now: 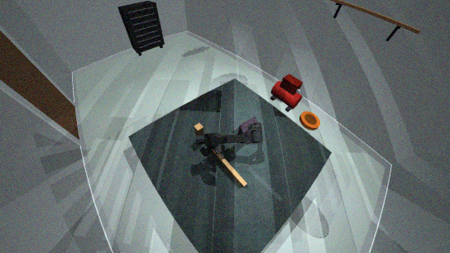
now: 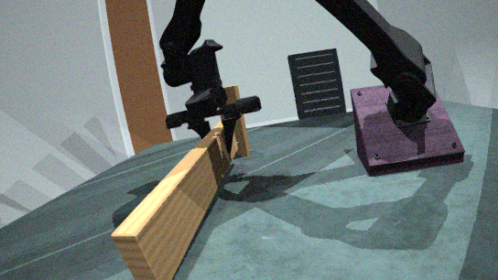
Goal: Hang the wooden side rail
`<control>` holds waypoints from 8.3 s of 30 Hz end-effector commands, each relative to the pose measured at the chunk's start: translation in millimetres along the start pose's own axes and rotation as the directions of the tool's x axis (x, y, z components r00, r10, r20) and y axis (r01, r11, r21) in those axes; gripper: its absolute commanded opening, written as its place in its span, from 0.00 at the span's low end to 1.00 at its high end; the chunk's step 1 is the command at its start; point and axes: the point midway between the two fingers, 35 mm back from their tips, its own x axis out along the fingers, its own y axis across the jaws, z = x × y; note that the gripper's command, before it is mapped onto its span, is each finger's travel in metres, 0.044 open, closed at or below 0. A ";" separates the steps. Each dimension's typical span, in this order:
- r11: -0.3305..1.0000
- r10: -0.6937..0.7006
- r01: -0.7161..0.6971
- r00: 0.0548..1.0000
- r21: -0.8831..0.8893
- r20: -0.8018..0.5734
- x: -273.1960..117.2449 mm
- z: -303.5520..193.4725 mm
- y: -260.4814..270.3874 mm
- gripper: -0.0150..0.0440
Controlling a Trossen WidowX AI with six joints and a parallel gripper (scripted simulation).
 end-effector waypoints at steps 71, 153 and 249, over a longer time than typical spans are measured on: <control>1.000 -0.011 0.011 1.000 0.001 -0.007 -4.3 -11.2 -2.0 0.25; 1.000 -0.011 0.011 1.000 0.001 -0.007 -5.0 -19.7 -0.8 0.25; 1.000 -0.011 0.011 1.000 0.001 -0.008 -4.8 -29.6 -1.4 0.25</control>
